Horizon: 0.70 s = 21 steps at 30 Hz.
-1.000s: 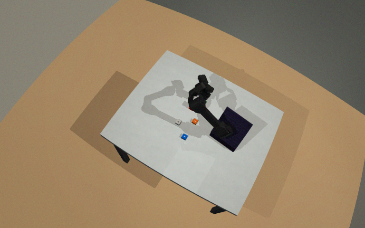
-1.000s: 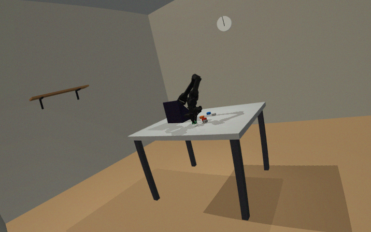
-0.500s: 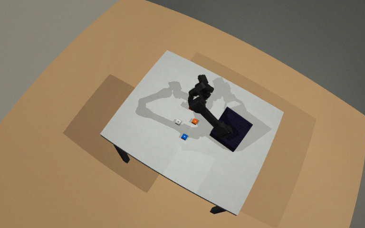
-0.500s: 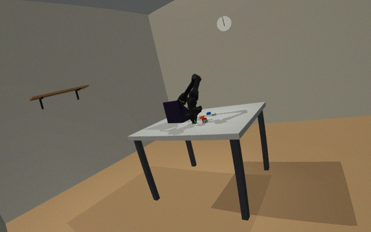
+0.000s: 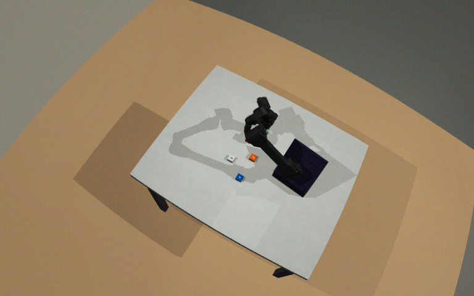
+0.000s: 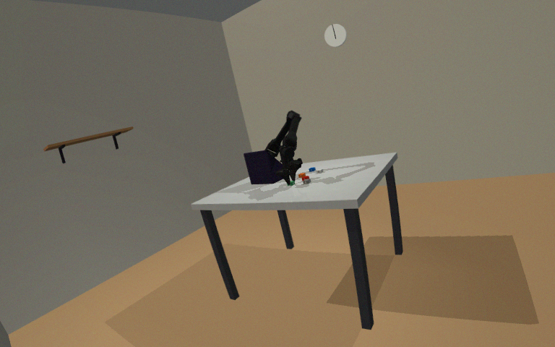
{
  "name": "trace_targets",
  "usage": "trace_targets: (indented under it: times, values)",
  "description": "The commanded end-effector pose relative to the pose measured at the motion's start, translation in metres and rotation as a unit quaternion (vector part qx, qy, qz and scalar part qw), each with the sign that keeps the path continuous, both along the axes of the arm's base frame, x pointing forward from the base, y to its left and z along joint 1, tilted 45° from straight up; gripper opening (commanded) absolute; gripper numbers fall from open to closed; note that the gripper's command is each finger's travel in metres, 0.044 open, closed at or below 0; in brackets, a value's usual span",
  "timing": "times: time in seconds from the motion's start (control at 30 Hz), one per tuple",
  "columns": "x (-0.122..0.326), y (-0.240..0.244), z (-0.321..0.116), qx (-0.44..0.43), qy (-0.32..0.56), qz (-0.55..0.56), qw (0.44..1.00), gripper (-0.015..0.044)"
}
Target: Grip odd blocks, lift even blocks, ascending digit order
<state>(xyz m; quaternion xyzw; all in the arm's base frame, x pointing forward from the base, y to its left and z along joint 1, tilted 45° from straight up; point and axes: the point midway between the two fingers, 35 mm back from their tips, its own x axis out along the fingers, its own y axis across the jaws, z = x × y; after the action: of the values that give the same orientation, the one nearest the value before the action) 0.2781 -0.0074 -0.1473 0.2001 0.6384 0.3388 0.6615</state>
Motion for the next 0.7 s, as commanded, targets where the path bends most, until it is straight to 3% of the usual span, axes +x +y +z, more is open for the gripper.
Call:
trace_targets:
  times: [0.0, 0.1, 0.4, 0.67]
  values:
    - [0.000, 0.000, 0.000, 0.001, 0.001, -0.002, 1.000, 0.0330]
    - [0.000, 0.000, 0.000, 0.001, 0.001, -0.002, 1.000, 0.0400]
    - [0.003, -0.025, 0.028, 0.000, 0.001, -0.002, 1.000, 0.0400]
    - [0.031, 0.031, 0.131, -0.021, 0.002, -0.006, 1.000, 0.0400]
